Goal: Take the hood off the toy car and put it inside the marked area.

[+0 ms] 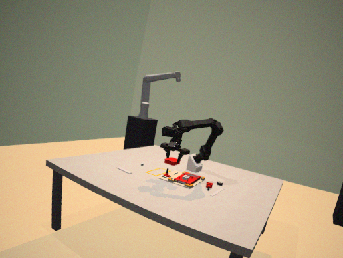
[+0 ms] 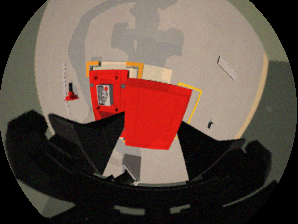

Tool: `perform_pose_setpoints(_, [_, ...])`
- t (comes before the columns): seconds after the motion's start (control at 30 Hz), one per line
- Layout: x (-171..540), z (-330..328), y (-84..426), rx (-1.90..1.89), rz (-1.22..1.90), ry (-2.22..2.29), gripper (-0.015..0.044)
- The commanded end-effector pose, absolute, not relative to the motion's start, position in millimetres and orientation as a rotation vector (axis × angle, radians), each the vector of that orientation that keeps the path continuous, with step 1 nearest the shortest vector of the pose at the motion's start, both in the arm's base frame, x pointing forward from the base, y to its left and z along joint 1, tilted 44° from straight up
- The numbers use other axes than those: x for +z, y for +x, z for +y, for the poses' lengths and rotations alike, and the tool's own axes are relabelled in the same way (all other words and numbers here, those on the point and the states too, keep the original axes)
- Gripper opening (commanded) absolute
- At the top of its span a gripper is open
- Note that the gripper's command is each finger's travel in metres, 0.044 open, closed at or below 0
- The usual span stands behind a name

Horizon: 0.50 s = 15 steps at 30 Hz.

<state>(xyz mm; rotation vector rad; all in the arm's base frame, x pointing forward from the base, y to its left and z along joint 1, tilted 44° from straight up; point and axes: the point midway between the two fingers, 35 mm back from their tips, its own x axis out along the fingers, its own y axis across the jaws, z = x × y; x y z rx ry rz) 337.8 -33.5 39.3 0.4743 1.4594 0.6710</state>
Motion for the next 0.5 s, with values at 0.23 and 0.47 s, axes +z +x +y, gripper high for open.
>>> perform_pose_setpoints(0.23, [-4.8,-86.4,328.4,0.689,1.452,0.451,0.0])
perform_pose_setpoints(0.47, [-32.2,-113.7,315.7,0.713,1.448,0.445,0.0])
